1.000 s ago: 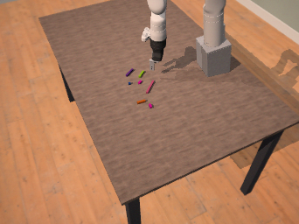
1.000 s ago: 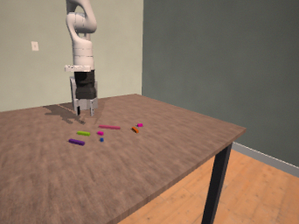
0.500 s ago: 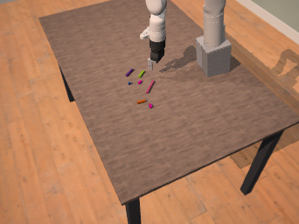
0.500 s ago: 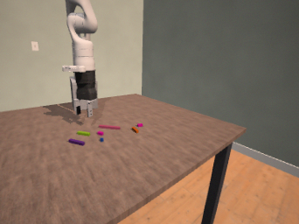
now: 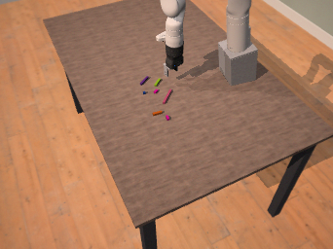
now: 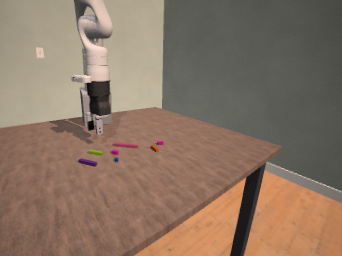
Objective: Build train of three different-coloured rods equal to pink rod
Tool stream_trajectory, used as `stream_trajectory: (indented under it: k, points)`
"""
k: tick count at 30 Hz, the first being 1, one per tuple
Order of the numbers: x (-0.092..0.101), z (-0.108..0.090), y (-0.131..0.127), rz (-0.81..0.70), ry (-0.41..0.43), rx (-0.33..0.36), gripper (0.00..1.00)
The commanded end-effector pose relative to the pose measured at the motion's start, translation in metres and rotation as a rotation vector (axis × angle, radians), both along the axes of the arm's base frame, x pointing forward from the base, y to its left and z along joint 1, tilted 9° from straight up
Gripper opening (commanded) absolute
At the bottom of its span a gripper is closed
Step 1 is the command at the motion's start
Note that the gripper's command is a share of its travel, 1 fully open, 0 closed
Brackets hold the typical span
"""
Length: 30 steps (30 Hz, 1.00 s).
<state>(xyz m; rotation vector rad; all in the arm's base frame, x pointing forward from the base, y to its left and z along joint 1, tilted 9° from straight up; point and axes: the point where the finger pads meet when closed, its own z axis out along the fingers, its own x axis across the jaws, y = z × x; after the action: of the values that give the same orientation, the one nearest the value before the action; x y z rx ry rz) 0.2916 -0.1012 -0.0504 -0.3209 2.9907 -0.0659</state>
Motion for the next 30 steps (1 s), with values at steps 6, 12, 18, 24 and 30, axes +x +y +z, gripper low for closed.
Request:
stream_trajectory:
  k: [6, 12, 18, 24, 30]
  points:
    - [-0.0019, -0.0009, -0.001, -0.214, -0.006, 0.03, 1.0]
    - [-0.0033, -0.0015, -0.0005, -0.34, -0.009, 0.046, 1.0]
    - [-0.0054, -0.0023, 0.0011, -0.535, -0.014, 0.073, 1.0]
    - [-0.007, -0.0029, 0.0038, -0.736, -0.019, 0.099, 1.0]
    - [-0.0078, -0.0033, 0.0061, -0.873, -0.023, 0.117, 1.0]
